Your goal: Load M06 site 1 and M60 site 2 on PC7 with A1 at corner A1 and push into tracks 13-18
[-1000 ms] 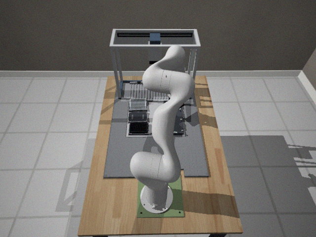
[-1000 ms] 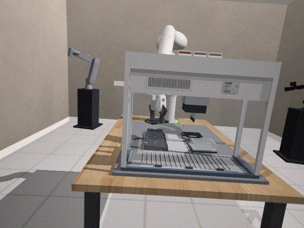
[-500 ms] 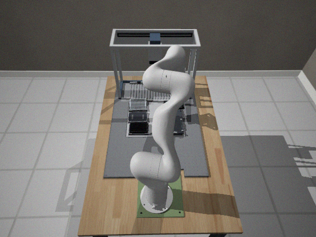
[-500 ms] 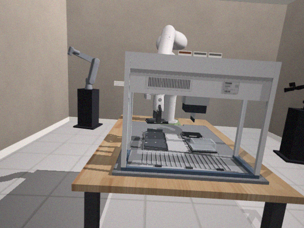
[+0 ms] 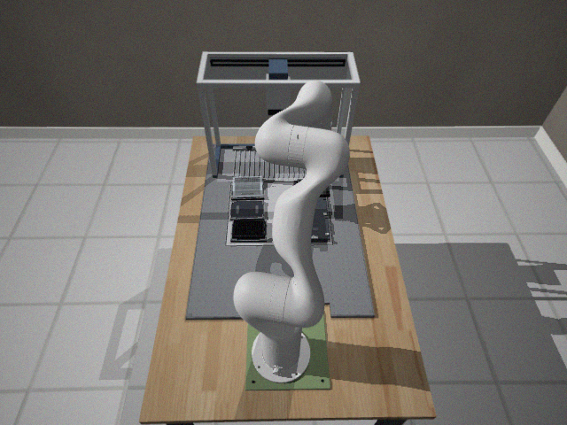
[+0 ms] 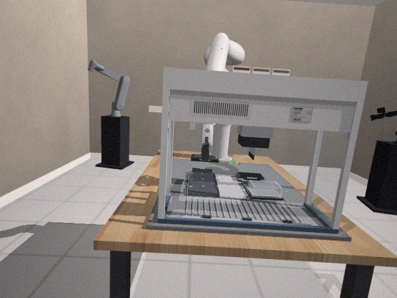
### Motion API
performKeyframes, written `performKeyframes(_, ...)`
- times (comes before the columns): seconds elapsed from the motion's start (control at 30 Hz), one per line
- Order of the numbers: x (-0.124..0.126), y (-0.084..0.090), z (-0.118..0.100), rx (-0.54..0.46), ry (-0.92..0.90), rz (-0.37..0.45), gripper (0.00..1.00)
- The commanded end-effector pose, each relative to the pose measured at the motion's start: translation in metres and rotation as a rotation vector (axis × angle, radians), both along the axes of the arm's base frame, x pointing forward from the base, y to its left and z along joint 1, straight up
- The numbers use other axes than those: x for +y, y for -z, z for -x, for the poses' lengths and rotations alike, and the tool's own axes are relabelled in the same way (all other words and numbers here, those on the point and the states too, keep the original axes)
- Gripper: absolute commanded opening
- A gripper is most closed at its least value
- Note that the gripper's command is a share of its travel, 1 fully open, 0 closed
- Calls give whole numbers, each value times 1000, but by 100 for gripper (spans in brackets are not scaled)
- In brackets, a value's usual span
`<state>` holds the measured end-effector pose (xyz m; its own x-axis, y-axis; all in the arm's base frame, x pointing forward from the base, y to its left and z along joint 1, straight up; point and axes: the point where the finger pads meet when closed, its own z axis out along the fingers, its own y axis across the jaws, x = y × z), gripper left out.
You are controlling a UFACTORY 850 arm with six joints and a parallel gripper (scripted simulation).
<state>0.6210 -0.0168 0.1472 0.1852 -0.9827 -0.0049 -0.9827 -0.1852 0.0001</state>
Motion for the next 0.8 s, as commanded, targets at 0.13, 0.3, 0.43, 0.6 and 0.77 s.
performKeyframes(0.13, 0, -1, -1, -3, 0, 0, 0)
performKeyframes(0.3, 0, 2, -1, -3, 0, 0, 0)
performKeyframes(0.43, 0, 9, -1, -3, 0, 0, 0)
performKeyframes(0.6, 0, 14, -1, -3, 0, 0, 0)
performKeyframes(0.77, 0, 22, -1, -3, 0, 0, 0)
